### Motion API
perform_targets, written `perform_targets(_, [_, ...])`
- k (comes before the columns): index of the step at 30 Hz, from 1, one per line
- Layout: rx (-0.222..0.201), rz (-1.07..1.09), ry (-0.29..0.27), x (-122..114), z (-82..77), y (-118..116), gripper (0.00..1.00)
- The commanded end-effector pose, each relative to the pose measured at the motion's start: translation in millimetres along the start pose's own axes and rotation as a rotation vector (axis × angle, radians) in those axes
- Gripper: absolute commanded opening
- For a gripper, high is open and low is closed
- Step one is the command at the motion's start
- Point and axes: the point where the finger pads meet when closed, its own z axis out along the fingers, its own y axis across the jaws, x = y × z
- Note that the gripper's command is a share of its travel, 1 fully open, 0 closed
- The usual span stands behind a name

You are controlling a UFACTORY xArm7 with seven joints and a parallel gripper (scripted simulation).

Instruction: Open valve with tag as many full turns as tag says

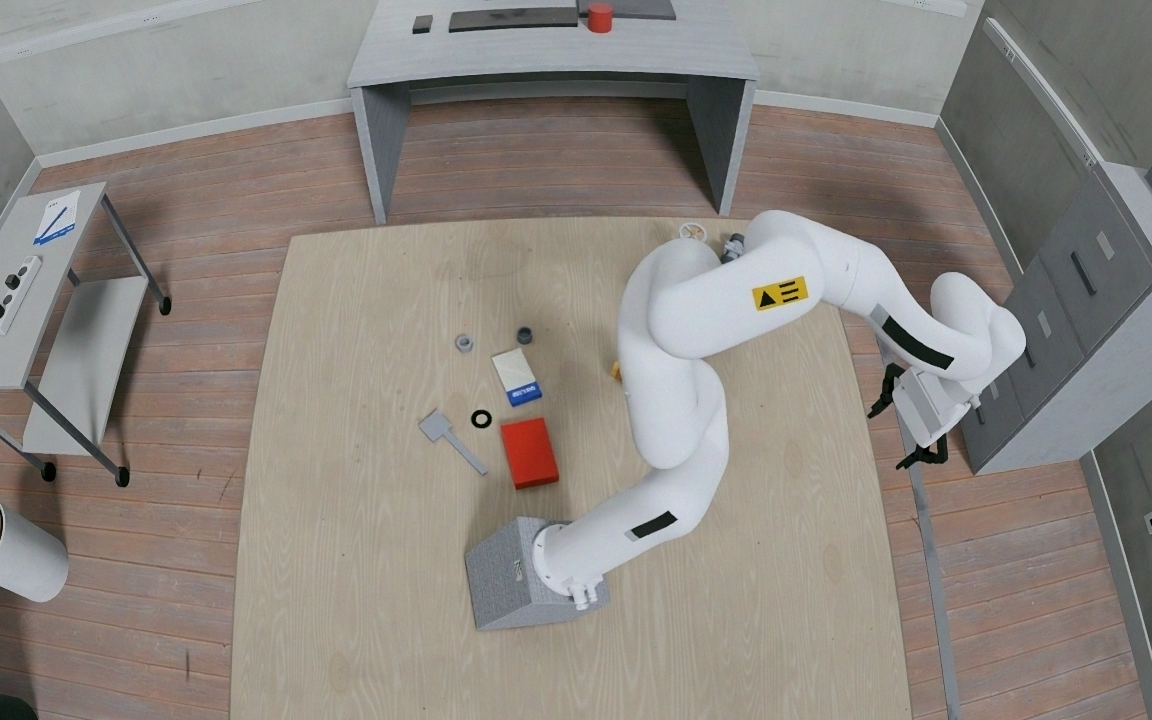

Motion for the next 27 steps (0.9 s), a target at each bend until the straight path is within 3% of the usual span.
perform_targets(1, [0.002, 0.000, -0.004, 0, -1.6, 0, 1.00])
perform_targets(20, [0.003, 0.002, -0.005, -1, -1.9, 0, 1.00])
perform_targets(27, [0.015, 0.055, -0.032, -8, -9.0, 11, 1.00])
